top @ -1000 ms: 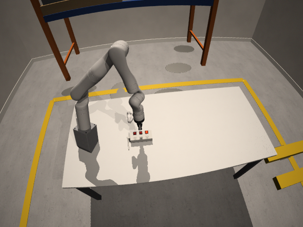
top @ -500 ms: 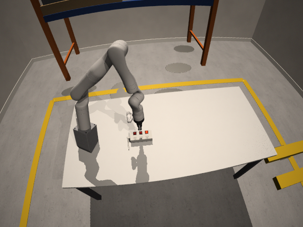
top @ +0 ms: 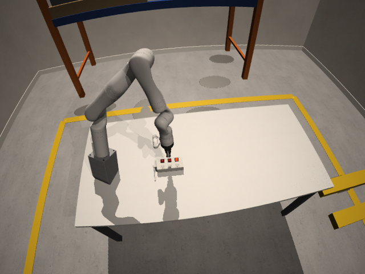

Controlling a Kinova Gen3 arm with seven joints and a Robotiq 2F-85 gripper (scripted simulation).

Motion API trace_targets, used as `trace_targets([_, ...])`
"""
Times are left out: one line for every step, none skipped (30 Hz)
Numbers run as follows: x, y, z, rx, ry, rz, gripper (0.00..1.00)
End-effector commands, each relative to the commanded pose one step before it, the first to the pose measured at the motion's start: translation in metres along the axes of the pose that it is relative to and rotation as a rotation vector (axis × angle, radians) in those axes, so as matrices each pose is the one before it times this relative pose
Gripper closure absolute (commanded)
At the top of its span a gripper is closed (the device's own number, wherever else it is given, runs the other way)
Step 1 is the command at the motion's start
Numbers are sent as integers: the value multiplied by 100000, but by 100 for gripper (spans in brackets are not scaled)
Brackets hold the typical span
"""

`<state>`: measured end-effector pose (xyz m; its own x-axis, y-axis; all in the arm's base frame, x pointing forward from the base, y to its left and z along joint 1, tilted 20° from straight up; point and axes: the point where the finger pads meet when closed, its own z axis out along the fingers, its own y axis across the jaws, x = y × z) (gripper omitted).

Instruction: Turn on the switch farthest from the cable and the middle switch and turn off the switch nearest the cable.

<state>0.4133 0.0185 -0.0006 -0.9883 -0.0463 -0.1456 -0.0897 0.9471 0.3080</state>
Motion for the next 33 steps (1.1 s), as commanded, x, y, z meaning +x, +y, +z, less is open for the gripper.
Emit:
trace_targets([-141, 18, -146, 206, -636, -609, 100])
trace_targets([0, 0, 0, 0, 0, 0, 100])
trace_targets([0, 0, 0, 0, 0, 0, 100])
trace_targets([0, 0, 0, 1, -1, 0, 100])
trace_targets([-2, -2, 1, 4, -6, 1, 100])
trace_targets([-2, -4, 5, 8, -10, 5, 100])
trace_targets([-3, -8, 11, 15, -18, 9, 100])
trace_targets([-5, -12, 17, 24, -29, 15, 100])
trace_targets([-8, -18, 25, 35, -42, 21, 100])
trace_targets([-10, -24, 33, 46, -55, 28, 100])
trace_targets([1, -18, 43, 21, -26, 36, 100])
trace_targets([25, -2, 53, -40, 44, 45, 100])
trace_targets([35, 2, 63, -61, 69, 54, 100])
trace_targets([29, -6, 71, -43, 43, 60, 100])
trace_targets([18, -11, 70, -24, 7, 58, 100])
trace_targets([7, -10, 63, -17, -25, 50, 100])
trace_targets([-5, -9, 54, -13, -56, 40, 100])
trace_targets([-6, -8, 59, -18, -59, 44, 100])
trace_targets([0, 0, 0, 0, 0, 0, 100])
trace_targets([0, 0, 0, 0, 0, 0, 100])
trace_targets([103, 108, 44, -380, 314, 27, 100])
trace_targets([-79, -93, 92, 229, -320, 68, 100])
trace_targets([-37, -26, 92, 74, -101, -4, 100])
trace_targets([-11, -6, 98, 7, -22, -4, 100])
trace_targets([-6, -5, 105, 6, -15, -3, 100])
trace_targets([-6, -5, 110, 6, -16, -2, 100])
trace_targets([-8, -5, 115, 7, -19, -3, 100])
trace_targets([-11, -6, 121, 8, -24, -4, 100])
trace_targets([-11, -6, 125, 8, -24, -4, 100])
trace_targets([-11, -7, 128, 9, -25, -3, 100])
trace_targets([-13, -7, 132, 10, -29, -4, 100])
trace_targets([-17, -8, 135, 10, -33, -5, 100])
trace_targets([-16, -8, 137, 11, -34, -4, 100])
